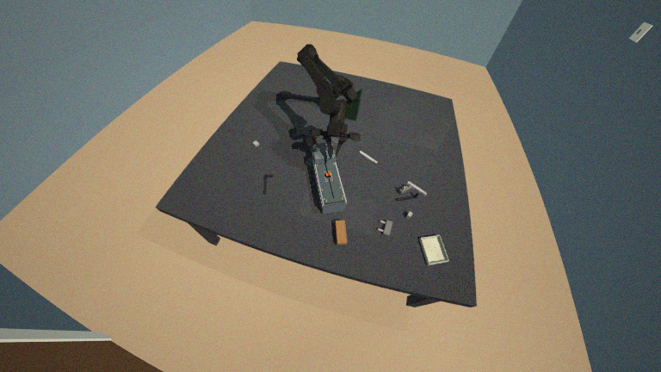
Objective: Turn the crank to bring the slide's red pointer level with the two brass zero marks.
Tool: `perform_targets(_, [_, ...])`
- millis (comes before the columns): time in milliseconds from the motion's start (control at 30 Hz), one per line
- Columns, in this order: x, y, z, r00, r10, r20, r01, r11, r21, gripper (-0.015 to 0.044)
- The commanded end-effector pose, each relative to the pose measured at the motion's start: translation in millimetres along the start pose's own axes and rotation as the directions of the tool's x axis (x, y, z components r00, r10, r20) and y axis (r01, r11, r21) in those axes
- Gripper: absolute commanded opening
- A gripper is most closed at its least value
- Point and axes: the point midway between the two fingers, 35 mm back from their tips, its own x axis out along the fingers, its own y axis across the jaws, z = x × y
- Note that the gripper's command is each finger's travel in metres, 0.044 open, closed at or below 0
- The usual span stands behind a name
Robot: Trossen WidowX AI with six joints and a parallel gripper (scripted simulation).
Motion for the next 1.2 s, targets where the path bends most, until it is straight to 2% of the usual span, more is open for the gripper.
perform_targets(0, [0.1,0.0,-0.1,1.000,0.000,0.000,0.000,1.000,0.000,0.0000])
perform_targets(600, [0.0,0.2,0.0,1.000,0.001,0.000,-0.001,1.000,0.000,0.0000])
perform_targets(1167, [0.0,0.2,0.0,1.000,0.001,0.000,-0.001,1.000,0.000,0.0440])
